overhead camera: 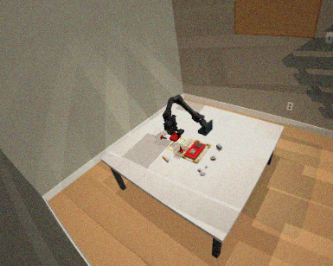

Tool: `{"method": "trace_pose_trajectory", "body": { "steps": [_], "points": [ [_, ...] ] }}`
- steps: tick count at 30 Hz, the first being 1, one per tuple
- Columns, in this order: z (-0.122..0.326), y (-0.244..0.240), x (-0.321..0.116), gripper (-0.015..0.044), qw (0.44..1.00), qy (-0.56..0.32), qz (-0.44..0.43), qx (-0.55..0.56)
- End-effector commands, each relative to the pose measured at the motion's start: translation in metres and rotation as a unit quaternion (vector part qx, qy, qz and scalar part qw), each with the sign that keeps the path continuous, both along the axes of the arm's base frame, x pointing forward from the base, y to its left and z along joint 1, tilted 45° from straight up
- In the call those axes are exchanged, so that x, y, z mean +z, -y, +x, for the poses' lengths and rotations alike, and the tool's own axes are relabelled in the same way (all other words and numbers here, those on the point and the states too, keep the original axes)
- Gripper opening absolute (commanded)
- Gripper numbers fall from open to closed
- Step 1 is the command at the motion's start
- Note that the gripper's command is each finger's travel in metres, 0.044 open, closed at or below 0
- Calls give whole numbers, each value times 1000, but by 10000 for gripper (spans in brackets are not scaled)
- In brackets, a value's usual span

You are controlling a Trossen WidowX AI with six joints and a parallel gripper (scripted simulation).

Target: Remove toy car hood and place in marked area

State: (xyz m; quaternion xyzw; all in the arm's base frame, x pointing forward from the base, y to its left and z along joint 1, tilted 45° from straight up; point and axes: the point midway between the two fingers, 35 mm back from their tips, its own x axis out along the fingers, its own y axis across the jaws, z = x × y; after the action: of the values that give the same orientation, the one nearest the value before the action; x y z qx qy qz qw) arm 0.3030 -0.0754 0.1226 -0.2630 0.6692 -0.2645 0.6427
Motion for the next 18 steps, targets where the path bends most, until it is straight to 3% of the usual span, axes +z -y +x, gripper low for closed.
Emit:
{"method": "trace_pose_trajectory", "body": {
  "steps": [1,18],
  "points": [
    [0,3,-2,0,1000,-2,-2,3],
    [0,13,-13,0,1000,-2,-2,3]
  ]
}}
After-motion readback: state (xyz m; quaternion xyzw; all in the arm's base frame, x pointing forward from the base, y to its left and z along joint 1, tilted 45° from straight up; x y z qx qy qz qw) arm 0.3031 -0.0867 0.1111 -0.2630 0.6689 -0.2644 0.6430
